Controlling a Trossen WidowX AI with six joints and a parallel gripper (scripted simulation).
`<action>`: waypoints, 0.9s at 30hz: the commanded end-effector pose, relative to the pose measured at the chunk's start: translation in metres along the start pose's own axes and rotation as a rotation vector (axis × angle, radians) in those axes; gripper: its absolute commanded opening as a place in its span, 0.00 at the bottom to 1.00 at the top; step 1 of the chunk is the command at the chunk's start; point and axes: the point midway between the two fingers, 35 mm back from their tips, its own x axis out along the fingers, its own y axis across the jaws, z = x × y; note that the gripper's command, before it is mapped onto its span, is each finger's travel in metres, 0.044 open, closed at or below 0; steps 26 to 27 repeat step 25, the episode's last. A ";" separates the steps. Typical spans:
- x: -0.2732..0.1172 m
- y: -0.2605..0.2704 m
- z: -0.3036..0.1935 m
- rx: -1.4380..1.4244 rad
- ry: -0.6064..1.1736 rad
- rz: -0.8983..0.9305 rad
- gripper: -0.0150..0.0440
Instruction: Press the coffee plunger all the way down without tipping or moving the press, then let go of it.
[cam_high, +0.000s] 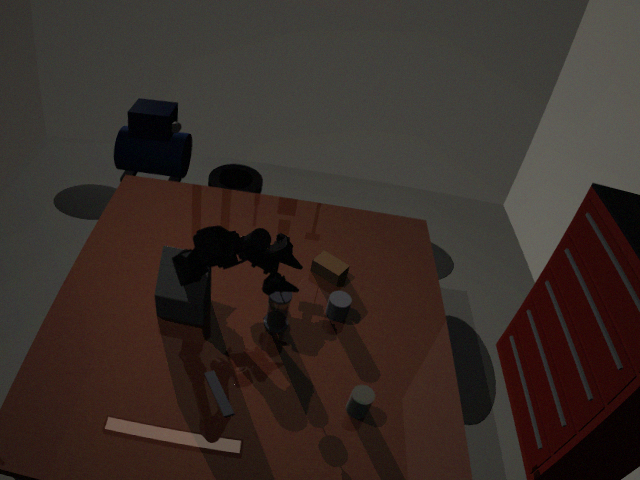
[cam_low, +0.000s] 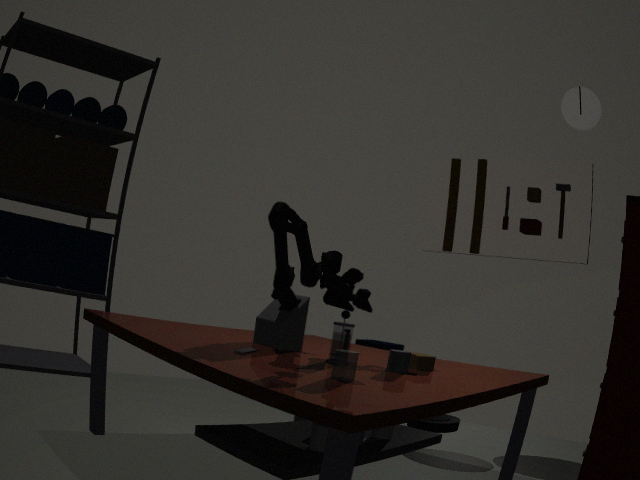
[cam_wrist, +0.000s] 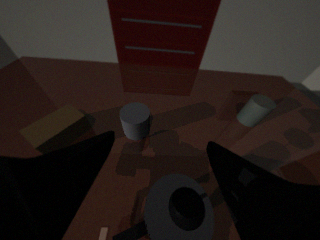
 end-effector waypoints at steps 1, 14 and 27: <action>-0.008 0.001 0.015 0.021 0.003 0.001 1.00; -0.066 -0.021 0.038 -0.020 0.044 -0.017 1.00; -0.066 -0.021 0.038 -0.020 0.044 -0.017 1.00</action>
